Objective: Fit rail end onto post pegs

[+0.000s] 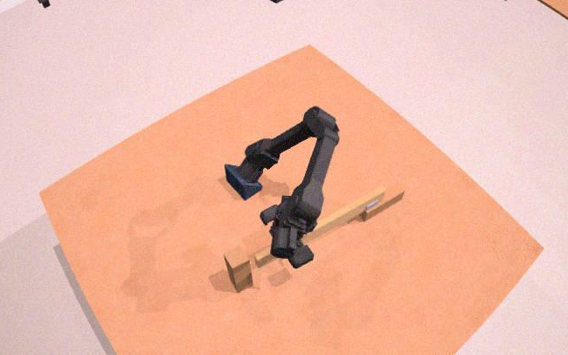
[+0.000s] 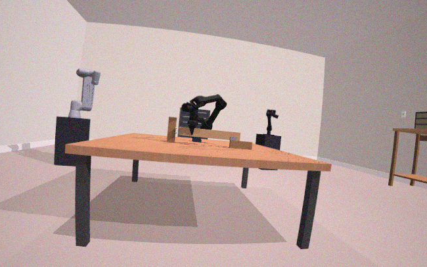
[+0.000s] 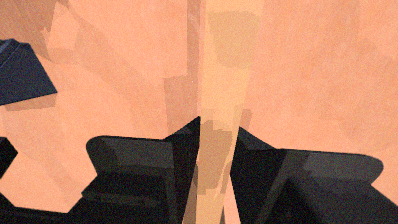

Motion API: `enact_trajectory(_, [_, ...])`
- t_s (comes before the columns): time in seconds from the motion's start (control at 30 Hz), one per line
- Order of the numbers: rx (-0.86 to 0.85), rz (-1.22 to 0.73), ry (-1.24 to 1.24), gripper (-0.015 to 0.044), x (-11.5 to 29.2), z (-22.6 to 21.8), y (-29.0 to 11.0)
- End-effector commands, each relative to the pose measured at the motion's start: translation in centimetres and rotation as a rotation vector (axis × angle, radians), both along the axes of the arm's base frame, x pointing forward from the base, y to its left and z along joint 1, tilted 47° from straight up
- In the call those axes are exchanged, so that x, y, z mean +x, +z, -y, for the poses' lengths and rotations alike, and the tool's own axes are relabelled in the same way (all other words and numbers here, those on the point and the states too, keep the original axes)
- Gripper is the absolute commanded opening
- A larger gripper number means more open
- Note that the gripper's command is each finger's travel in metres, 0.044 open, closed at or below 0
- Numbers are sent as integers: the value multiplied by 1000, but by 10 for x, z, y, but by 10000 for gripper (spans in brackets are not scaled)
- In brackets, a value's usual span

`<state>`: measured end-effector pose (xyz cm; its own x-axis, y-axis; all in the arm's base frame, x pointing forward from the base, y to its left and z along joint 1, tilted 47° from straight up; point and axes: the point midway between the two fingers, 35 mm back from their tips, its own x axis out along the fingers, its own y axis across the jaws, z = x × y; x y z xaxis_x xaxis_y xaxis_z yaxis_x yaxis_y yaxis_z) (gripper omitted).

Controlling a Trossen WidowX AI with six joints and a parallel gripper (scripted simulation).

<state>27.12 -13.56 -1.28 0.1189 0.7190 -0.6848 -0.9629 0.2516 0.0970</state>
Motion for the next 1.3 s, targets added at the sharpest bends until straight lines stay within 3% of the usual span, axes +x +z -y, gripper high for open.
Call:
enact_trajectory(0.0, [-4, 6, -3, 0, 0, 3, 0])
enact_trajectory(1.27, [-4, 6, -3, 0, -3, 11, -9])
